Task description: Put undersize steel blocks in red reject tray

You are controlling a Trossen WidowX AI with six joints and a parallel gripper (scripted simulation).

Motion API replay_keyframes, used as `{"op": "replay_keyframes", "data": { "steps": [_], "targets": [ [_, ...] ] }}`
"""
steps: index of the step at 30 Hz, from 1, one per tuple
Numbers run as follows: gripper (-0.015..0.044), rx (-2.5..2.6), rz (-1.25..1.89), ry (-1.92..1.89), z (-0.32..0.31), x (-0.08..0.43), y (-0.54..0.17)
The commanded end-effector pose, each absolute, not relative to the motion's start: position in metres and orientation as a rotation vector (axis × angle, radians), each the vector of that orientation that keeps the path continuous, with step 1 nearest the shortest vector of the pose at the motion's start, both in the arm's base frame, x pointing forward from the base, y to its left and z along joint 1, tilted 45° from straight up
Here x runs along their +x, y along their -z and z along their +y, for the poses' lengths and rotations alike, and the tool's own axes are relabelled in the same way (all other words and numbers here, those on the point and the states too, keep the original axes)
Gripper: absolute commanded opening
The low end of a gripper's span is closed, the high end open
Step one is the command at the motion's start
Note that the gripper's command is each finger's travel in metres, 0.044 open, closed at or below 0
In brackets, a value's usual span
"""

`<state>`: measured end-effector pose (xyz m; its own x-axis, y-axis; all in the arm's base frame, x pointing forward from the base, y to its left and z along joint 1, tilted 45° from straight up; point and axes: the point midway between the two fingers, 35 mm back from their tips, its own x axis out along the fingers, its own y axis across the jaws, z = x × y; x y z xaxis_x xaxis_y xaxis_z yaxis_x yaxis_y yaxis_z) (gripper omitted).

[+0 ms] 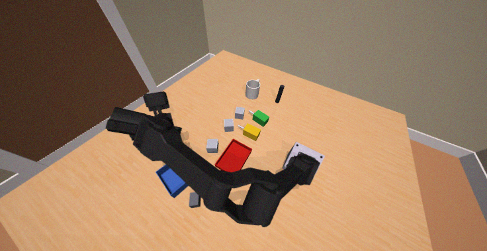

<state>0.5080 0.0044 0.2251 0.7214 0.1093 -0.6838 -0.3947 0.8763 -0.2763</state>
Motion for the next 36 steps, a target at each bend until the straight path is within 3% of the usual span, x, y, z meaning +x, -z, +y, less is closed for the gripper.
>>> {"op": "replay_keyframes", "data": {
  "steps": [1, 12, 26, 36],
  "targets": [
    [0.0300, -0.354, 0.882, -0.302, -0.036, 0.497, -0.165],
    [0.0300, -0.038, 1.241, -0.345, -0.119, 0.428, -0.034],
    [0.0300, 0.731, 1.494, -0.421, -0.150, 0.269, 0.077],
    [0.0300, 0.772, 1.495, -0.424, -0.147, 0.261, 0.079]
  ]
}}
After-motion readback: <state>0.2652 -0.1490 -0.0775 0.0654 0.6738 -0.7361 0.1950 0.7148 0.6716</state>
